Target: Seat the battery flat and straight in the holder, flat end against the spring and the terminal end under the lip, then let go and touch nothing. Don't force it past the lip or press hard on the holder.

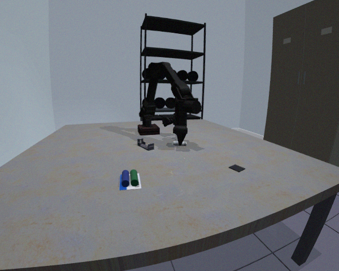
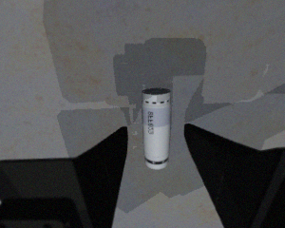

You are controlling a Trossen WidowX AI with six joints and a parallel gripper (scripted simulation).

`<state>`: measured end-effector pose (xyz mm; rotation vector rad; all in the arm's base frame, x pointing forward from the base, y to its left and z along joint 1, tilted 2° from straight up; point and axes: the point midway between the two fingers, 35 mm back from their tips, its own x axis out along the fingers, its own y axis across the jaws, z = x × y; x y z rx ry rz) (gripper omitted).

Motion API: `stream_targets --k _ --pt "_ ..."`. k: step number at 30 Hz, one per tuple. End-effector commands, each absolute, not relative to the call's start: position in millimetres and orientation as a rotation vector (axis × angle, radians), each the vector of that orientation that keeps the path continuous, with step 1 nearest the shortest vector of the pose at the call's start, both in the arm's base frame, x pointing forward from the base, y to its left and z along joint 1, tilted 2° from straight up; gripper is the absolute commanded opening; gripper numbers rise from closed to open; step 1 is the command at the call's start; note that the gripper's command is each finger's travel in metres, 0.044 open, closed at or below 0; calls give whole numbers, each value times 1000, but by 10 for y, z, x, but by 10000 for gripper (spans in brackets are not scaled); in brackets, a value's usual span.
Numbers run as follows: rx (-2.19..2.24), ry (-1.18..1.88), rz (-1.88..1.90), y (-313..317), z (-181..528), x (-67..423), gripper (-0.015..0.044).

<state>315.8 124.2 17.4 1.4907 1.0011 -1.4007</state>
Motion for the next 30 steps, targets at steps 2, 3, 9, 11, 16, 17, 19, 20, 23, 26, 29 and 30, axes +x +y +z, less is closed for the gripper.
stream_targets --k 2,3,9,11,16,17,19,20,23,26,29,30 --pt "1489 996 -1406 1233 108 3155 229" --pt "1489 996 -1406 1233 108 3155 203" --pt "1489 996 -1406 1233 108 3155 85" --pt "1489 996 -1406 1233 108 3155 71" --pt "1489 996 -1406 1233 108 3155 67" --pt "1489 996 -1406 1233 123 3156 67" --pt "1489 996 -1406 1236 250 3156 67" --pt "1489 996 -1406 1237 356 3153 67" --pt "1489 996 -1405 1233 593 3132 67" --pt "1489 996 -1405 1233 609 3130 67" --pt "1469 1011 -1387 1212 612 3134 67" --pt "1444 1030 -1363 1187 616 3140 67"
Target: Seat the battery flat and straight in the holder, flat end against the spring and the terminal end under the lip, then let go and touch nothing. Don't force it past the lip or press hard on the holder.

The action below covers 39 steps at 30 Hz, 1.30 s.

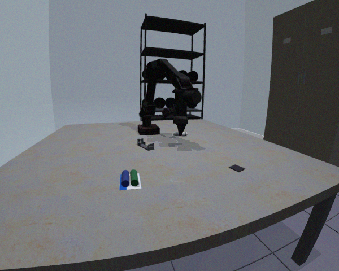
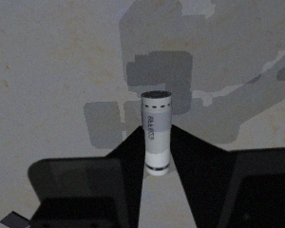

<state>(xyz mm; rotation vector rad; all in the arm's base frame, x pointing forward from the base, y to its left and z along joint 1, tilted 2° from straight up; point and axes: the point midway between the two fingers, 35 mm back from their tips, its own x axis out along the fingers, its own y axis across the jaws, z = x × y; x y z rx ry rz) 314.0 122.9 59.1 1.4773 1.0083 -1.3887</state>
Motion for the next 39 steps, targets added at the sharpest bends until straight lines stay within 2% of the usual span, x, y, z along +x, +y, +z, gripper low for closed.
stream_targets --k 1,20,39 --pt "1414 1052 -1335 1157 621 3146 67" --pt "825 1361 -786 592 713 3204 67" --pt "213 1500 -221 41 799 3164 67"
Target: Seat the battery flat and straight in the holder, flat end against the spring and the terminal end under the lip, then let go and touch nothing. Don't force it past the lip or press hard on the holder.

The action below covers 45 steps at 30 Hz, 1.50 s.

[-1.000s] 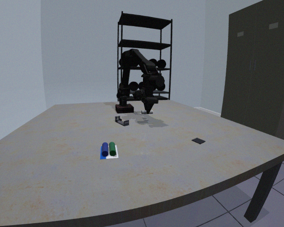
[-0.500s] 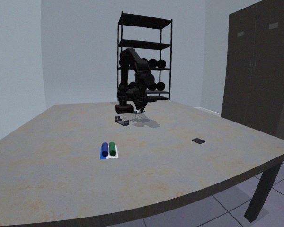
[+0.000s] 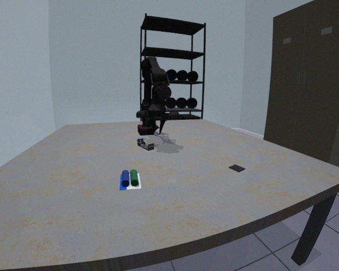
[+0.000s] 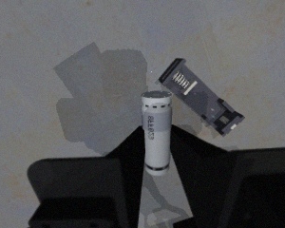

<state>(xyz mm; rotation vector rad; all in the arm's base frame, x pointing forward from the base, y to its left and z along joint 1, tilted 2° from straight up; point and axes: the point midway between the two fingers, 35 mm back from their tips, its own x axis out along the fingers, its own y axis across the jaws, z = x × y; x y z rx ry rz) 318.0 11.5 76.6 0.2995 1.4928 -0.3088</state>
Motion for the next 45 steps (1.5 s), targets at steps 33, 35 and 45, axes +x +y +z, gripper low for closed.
stream_targets --k 33,35,45 --pt "-408 1616 311 -480 664 3006 67" --pt "-414 1651 304 -486 608 2998 67" --pt "-429 1751 293 -503 465 2978 67"
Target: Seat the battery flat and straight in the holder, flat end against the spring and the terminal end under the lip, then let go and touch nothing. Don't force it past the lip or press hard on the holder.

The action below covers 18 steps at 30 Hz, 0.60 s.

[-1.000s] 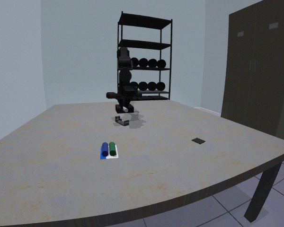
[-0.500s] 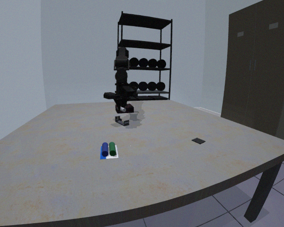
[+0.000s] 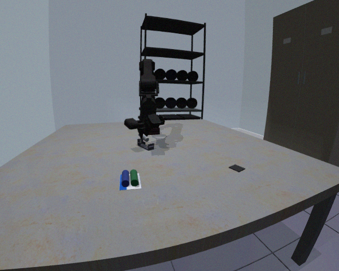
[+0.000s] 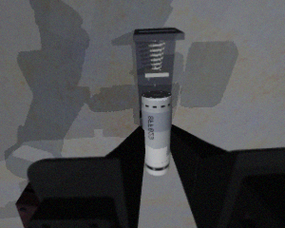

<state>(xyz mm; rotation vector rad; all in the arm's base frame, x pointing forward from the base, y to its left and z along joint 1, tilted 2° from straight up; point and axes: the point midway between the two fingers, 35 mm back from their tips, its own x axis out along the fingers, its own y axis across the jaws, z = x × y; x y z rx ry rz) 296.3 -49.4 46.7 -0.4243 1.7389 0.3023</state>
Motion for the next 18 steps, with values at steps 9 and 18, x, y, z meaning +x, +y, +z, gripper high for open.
stream_targets --k 9,18 --pt "-437 1817 283 -493 425 3004 67" --pt "-446 1882 274 -483 384 3029 67"
